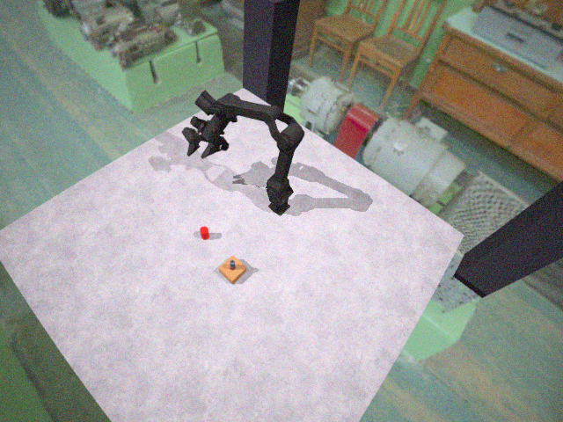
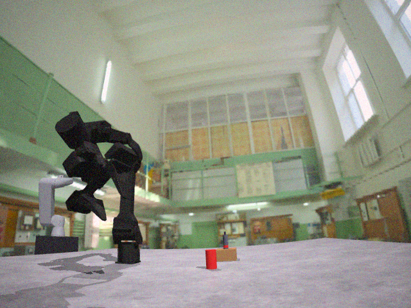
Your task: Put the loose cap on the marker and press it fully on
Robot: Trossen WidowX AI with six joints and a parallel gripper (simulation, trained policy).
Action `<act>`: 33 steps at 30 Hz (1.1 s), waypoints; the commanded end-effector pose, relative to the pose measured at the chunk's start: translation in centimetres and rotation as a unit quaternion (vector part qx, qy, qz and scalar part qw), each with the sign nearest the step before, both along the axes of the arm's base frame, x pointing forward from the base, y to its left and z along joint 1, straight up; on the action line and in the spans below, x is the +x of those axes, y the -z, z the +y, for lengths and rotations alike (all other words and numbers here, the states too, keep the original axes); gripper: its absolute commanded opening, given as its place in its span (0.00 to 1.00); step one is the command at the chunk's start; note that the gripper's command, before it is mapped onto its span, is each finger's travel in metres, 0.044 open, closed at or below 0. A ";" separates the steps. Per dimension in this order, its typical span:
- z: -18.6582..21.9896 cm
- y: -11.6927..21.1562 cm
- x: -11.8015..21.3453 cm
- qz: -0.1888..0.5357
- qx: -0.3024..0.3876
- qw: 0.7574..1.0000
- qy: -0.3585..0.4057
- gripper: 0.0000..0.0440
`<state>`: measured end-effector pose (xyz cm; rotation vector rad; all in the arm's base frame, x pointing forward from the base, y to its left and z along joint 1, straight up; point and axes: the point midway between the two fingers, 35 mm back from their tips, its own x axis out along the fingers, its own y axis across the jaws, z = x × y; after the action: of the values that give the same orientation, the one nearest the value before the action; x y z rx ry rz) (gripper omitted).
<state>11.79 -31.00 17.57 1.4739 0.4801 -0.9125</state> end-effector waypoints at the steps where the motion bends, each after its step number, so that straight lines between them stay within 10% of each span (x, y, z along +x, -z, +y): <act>1: -0.1 0.3 0.6 0.013 0.004 1.000 -0.015 0.70; 33: 0.3 2.4 5.5 0.095 0.039 0.990 -0.095 0.70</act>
<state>16.80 -30.68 15.33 1.4003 0.7672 -0.8908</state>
